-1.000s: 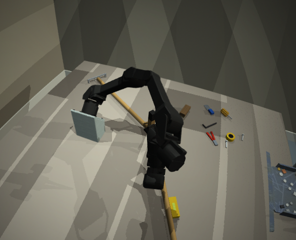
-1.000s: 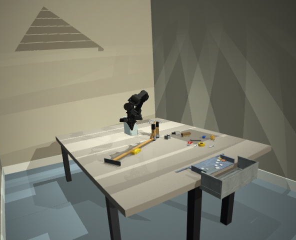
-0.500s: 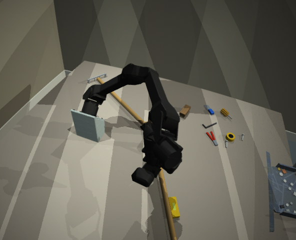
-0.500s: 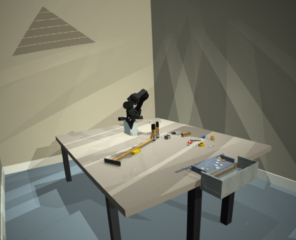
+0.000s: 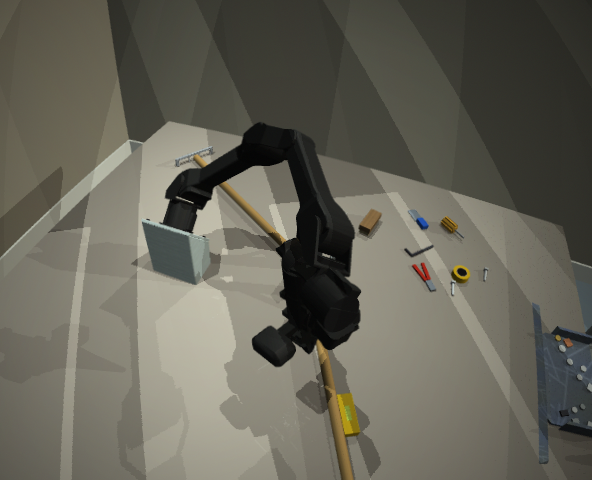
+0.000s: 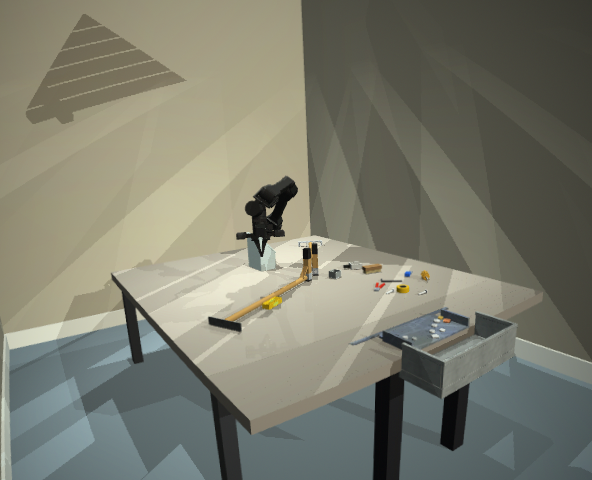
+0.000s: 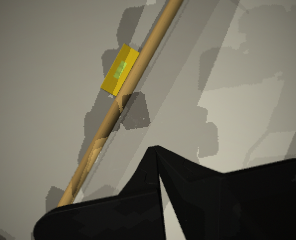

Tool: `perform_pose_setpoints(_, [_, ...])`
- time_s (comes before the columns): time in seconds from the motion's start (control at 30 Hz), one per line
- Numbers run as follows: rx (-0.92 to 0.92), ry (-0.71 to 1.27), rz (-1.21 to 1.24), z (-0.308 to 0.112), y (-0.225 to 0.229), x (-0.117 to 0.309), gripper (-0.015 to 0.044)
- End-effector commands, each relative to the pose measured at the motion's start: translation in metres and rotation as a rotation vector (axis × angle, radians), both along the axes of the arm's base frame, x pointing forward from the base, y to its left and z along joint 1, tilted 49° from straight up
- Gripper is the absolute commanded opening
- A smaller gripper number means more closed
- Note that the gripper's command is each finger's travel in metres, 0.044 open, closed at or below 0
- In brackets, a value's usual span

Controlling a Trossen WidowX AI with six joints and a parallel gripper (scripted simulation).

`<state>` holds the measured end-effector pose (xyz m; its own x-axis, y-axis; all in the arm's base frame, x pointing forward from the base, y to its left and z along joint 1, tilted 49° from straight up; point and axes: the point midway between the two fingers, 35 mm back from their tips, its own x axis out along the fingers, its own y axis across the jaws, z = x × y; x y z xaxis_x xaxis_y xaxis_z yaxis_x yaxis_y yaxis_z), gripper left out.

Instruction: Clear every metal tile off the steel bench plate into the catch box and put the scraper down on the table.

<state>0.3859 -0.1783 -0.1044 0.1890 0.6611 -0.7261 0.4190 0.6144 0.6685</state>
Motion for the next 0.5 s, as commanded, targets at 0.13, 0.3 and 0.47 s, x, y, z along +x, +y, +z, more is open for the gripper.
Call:
perform_pose_setpoints(0.13, [-0.004, 0.007, -0.012, -0.008, 0.008, 0.003, 0.0000])
perform_pose_setpoints(0.3, [-0.005, 0.009, -0.013, -0.018, 0.017, 0.005, 0.0000])
perform_pose_setpoints(0.47, [-0.005, 0.010, -0.015, -0.028, 0.026, 0.007, 0.0000])
